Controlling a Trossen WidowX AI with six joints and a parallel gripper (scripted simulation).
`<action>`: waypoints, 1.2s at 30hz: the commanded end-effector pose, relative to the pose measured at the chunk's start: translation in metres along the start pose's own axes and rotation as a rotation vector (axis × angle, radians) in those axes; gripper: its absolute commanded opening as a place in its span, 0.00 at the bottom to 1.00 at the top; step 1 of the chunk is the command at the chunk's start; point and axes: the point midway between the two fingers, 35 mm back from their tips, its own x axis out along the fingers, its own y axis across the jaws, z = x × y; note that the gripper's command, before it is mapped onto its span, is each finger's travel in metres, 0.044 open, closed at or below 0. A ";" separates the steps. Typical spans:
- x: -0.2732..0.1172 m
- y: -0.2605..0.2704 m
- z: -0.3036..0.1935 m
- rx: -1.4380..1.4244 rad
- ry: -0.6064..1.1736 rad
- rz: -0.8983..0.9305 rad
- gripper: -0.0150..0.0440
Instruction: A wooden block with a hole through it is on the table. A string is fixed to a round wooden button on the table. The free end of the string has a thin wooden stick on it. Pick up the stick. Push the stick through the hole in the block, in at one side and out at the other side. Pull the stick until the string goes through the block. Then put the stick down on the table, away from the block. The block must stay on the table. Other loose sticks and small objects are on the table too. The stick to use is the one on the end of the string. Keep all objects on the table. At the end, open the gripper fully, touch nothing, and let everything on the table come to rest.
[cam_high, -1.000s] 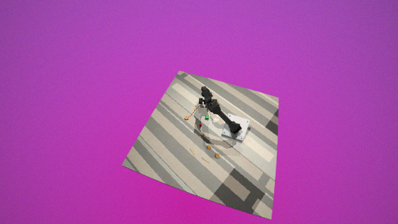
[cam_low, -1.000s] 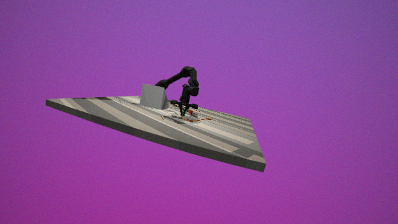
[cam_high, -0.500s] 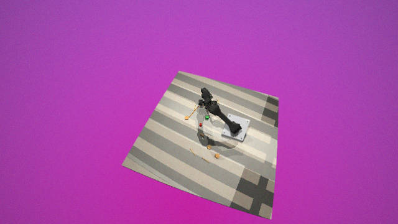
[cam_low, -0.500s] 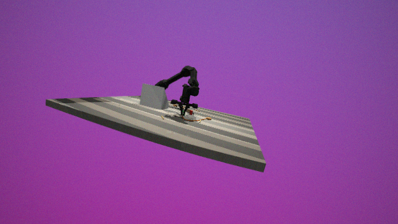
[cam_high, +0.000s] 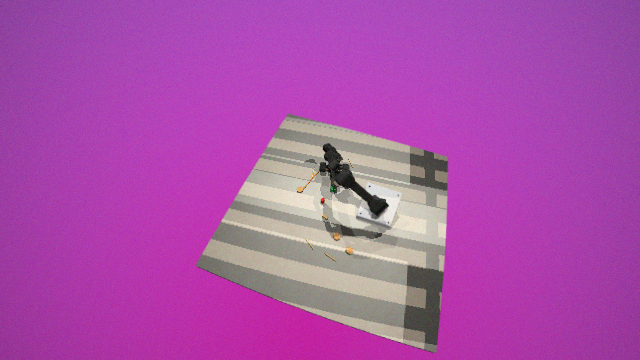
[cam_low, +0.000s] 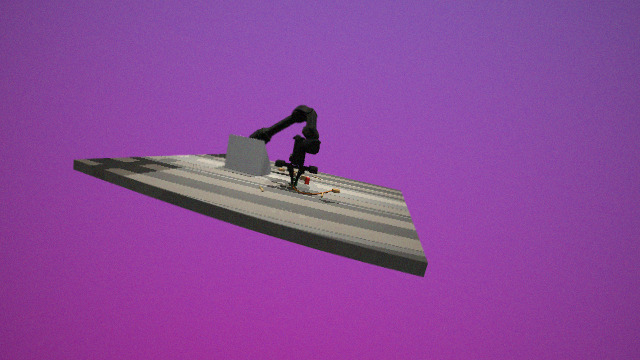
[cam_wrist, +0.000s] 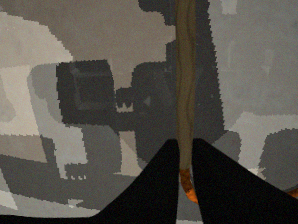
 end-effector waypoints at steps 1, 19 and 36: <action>0.001 0.000 0.008 0.002 -0.003 0.001 0.25; 0.002 0.001 0.023 0.002 0.001 0.001 0.25; 0.002 0.001 0.044 0.003 0.001 0.001 0.25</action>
